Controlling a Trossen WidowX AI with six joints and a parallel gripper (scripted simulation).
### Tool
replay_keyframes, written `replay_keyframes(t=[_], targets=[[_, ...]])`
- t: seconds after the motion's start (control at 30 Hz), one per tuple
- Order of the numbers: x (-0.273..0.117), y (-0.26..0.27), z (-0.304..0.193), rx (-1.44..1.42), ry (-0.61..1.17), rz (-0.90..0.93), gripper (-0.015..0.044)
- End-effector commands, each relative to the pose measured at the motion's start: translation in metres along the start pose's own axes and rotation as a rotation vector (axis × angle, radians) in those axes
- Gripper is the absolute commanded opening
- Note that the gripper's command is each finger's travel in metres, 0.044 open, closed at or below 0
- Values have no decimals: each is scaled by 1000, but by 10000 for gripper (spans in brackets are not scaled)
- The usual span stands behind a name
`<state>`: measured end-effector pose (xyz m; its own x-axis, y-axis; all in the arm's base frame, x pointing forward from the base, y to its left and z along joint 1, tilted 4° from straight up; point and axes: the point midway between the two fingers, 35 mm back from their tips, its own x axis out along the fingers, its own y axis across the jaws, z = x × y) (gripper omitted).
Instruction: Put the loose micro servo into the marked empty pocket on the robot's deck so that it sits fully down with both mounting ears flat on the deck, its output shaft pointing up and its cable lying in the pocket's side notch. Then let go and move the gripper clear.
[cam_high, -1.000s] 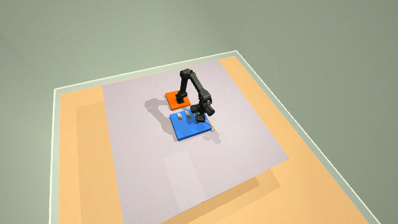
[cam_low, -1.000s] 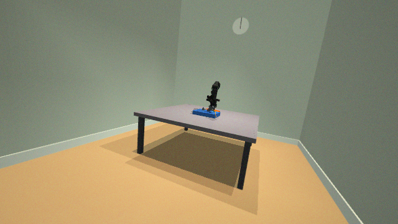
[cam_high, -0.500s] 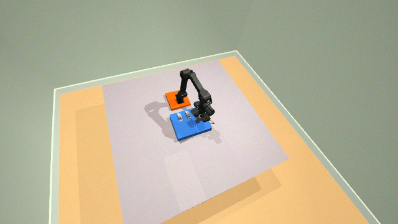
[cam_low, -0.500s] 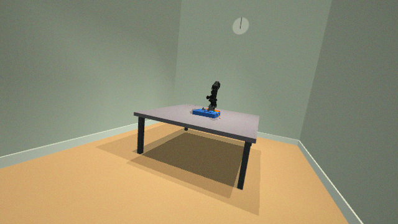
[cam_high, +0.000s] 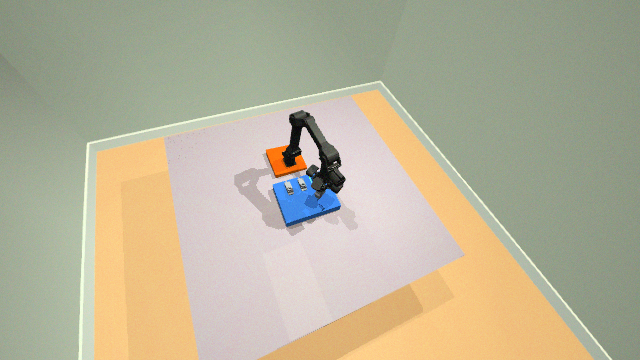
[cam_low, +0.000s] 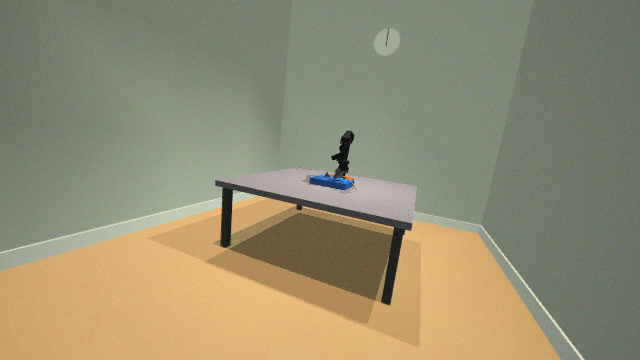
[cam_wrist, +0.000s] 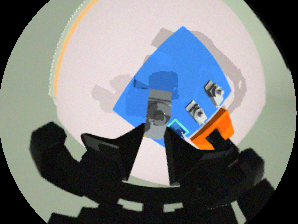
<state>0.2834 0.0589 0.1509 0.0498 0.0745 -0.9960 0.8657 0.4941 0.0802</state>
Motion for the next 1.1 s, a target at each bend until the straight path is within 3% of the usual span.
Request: replay_keyframes(t=[0.0, 0.83, 1.07], targets=[[0, 0, 0, -138, 1, 4, 0], [-1, 0, 0, -976, -1, 4, 0], [-1, 0, -1, -998, -1, 4, 0]])
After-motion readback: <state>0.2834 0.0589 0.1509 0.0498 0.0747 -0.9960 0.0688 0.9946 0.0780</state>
